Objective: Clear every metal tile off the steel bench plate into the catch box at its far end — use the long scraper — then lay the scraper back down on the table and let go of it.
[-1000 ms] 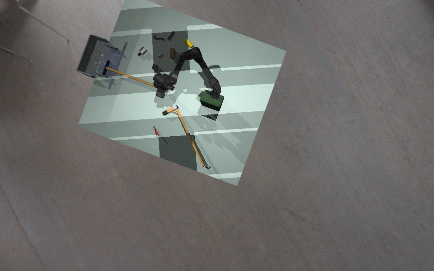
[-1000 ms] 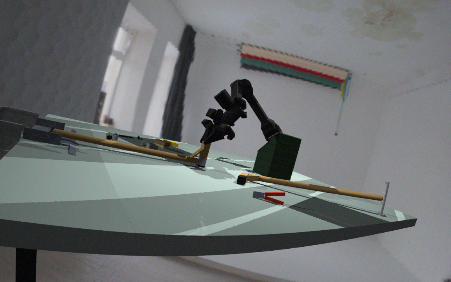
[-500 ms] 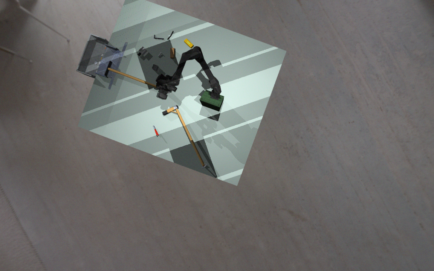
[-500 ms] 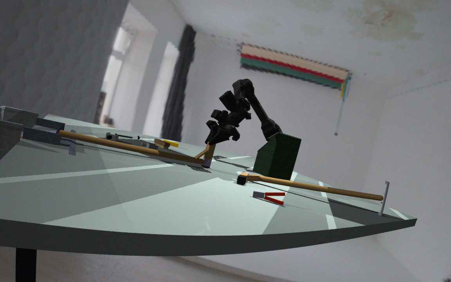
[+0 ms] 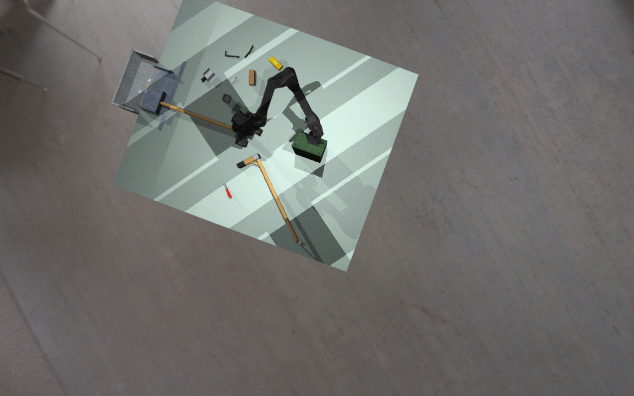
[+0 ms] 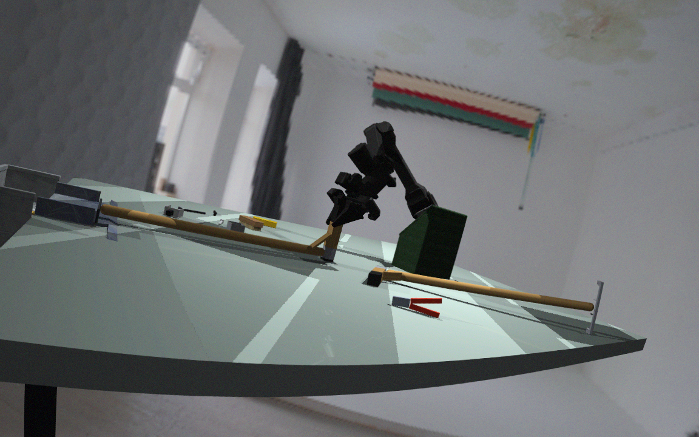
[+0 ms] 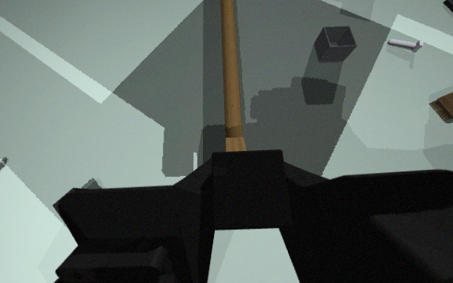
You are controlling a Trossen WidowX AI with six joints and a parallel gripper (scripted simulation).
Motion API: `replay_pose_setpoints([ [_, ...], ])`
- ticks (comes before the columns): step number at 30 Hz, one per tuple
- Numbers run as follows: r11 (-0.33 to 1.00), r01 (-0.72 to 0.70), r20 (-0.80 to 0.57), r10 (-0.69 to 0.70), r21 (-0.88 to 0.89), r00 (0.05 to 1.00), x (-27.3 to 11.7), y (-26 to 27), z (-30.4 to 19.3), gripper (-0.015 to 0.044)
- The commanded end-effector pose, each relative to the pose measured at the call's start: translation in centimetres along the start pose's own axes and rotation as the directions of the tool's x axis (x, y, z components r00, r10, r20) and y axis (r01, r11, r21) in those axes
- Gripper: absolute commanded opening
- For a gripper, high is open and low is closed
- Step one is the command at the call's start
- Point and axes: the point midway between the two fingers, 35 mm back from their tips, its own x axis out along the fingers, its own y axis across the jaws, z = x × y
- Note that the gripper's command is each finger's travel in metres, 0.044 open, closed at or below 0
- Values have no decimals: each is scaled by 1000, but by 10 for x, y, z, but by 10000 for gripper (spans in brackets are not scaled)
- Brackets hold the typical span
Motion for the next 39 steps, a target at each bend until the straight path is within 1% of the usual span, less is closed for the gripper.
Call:
replay_pose_setpoints([
  [1, 1000, -2, 16, 1, 7, 1000, -7, 1, 0, 0],
  [39, 1000, 0, 20, 0, 5, 1000, -37, -8, -46, 0],
])
